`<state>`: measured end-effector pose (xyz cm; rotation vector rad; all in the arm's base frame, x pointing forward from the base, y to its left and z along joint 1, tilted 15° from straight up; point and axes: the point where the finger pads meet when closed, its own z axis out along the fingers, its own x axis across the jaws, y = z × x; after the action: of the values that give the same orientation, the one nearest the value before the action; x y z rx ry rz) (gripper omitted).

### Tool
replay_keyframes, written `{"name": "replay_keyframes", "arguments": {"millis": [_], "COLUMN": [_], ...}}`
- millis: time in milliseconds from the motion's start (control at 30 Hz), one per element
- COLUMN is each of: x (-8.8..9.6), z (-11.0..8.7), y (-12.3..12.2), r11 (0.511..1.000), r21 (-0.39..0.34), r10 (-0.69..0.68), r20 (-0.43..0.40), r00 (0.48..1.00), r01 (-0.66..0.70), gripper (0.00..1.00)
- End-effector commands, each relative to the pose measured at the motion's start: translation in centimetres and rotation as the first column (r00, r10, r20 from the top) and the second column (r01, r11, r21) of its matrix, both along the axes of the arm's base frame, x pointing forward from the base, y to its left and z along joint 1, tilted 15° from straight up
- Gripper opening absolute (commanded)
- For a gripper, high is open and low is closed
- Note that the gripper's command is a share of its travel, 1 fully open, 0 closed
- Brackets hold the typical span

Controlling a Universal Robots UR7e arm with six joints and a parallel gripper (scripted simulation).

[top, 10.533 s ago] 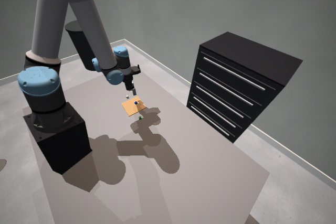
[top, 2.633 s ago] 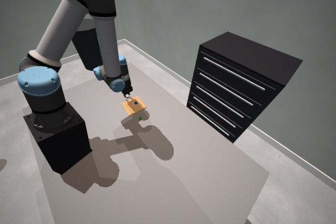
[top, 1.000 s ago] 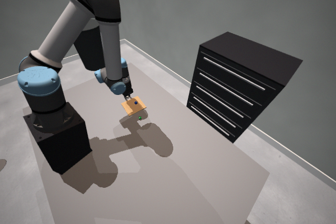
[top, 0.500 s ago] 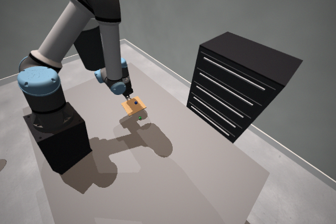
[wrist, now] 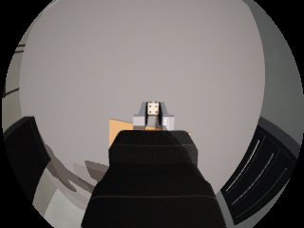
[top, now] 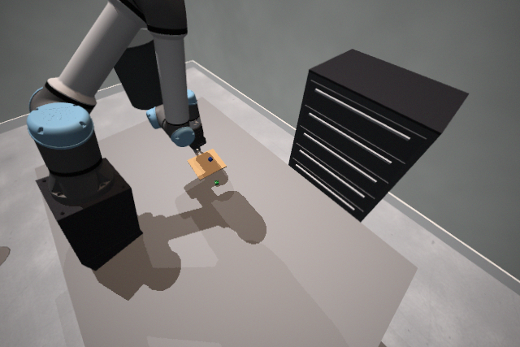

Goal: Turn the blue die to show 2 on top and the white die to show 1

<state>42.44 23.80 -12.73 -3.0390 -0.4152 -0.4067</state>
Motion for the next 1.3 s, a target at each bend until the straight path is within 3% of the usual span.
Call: {"name": "replay_keyframes", "arguments": {"millis": [0,700,1000,1267], "x": [0.0,0.0,-0.4,-1.1], "z": [0.0,0.3,1.7,4.4], "y": [0.0,0.0,-0.1,-0.4], "r11": [1.000,1.000,1.000,1.000], "r21": [0.000,0.000,0.000,0.000], "r10": [0.000,0.000,0.000,0.000], "r20": [0.001,0.001,0.001,0.001], "r00": [1.000,1.000,1.000,1.000], "r01": [0.000,0.000,0.000,0.000], "gripper": [0.34,0.34,0.34,0.34]}}
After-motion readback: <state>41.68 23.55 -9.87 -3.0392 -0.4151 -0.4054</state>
